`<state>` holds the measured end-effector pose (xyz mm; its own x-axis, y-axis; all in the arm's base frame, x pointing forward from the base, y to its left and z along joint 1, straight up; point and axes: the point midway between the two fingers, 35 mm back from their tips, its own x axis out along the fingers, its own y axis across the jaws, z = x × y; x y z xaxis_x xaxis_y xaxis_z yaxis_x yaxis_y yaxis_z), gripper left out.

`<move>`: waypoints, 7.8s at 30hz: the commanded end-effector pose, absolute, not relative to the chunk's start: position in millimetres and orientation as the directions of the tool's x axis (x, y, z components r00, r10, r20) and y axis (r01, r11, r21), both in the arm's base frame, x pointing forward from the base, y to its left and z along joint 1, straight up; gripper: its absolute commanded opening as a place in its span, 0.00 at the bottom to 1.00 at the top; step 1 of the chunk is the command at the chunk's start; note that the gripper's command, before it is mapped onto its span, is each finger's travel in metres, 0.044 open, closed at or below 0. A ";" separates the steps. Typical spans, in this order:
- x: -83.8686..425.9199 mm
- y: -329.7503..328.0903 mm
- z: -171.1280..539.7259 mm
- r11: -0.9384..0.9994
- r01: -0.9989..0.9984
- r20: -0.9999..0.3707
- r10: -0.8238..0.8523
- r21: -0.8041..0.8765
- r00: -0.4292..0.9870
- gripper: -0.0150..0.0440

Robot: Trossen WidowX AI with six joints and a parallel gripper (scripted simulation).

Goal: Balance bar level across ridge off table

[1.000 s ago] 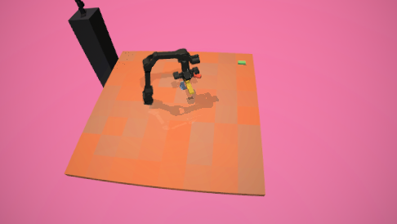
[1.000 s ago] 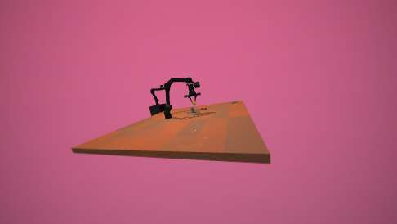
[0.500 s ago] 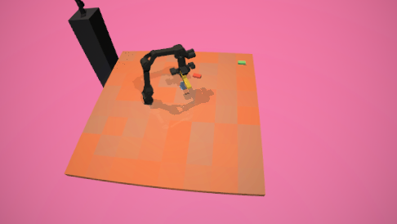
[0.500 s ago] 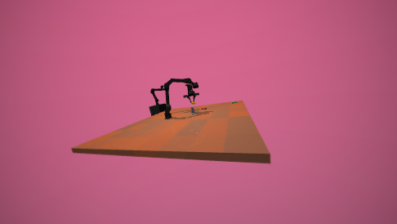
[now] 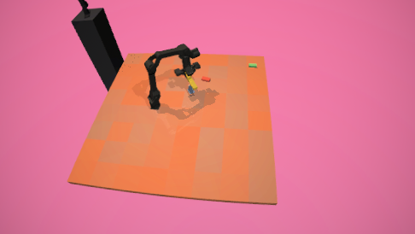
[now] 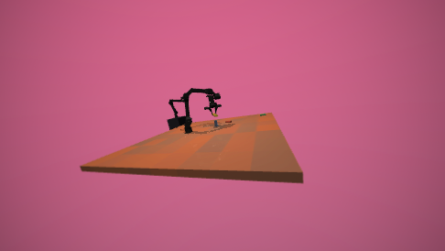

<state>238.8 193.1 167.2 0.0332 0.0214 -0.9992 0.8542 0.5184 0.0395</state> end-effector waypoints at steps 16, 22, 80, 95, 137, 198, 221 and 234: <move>236.5 194.5 136.3 0.517 0.856 -0.999 0.020 0.032 0.025 0.25; 236.3 193.8 126.4 0.517 0.855 -0.999 0.020 0.032 0.025 0.25; 236.5 193.6 121.9 0.517 0.855 -0.999 0.020 0.032 0.025 0.25; 236.6 193.6 120.7 0.517 0.855 -0.999 0.020 0.032 0.025 0.25; 236.7 193.5 117.2 0.517 0.855 -0.999 0.020 0.032 0.025 0.25; 236.0 193.6 112.0 0.517 0.855 -0.999 0.020 0.032 0.025 0.25; 235.9 193.8 114.7 0.517 0.855 -0.999 0.020 0.032 0.025 0.25; 235.9 193.9 114.9 0.517 0.855 -0.999 0.020 0.032 0.025 0.25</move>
<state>237.1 193.8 115.3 0.0317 0.0203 -0.9993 0.8543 0.5184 0.0376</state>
